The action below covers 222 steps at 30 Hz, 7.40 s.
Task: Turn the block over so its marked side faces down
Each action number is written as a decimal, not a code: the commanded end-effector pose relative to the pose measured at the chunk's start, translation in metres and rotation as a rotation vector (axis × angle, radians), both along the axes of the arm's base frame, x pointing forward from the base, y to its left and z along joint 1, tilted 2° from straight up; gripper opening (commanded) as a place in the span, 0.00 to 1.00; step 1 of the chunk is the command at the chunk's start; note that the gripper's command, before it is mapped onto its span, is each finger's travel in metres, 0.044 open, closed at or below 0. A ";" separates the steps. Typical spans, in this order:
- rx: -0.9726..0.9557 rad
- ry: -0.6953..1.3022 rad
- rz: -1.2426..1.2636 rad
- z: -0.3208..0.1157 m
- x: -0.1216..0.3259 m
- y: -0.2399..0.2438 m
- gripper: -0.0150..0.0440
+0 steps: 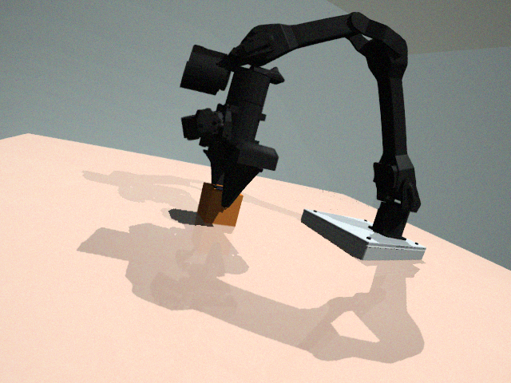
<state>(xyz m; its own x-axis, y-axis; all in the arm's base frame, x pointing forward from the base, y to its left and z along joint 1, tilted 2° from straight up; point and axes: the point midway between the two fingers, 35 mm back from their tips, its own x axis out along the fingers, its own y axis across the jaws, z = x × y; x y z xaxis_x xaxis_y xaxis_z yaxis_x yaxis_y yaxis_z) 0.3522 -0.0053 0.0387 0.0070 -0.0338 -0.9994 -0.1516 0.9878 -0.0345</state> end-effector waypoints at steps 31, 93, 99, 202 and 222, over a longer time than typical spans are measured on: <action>0.016 -0.102 -0.003 0.026 0.001 0.000 0.25; 0.149 -0.988 0.031 -0.010 -0.002 -0.002 0.25; 0.153 -1.029 0.036 -0.008 -0.006 -0.002 0.25; 0.051 -0.241 -0.016 0.076 -0.001 0.002 1.00; -0.003 -0.002 -0.003 0.051 0.010 0.003 1.00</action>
<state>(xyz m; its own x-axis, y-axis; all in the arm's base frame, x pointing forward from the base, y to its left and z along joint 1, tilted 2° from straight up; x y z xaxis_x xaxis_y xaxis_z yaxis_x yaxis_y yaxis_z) 0.3616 -0.0014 0.0931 0.0034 -0.0328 -0.9995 -0.1525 0.9877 -0.0329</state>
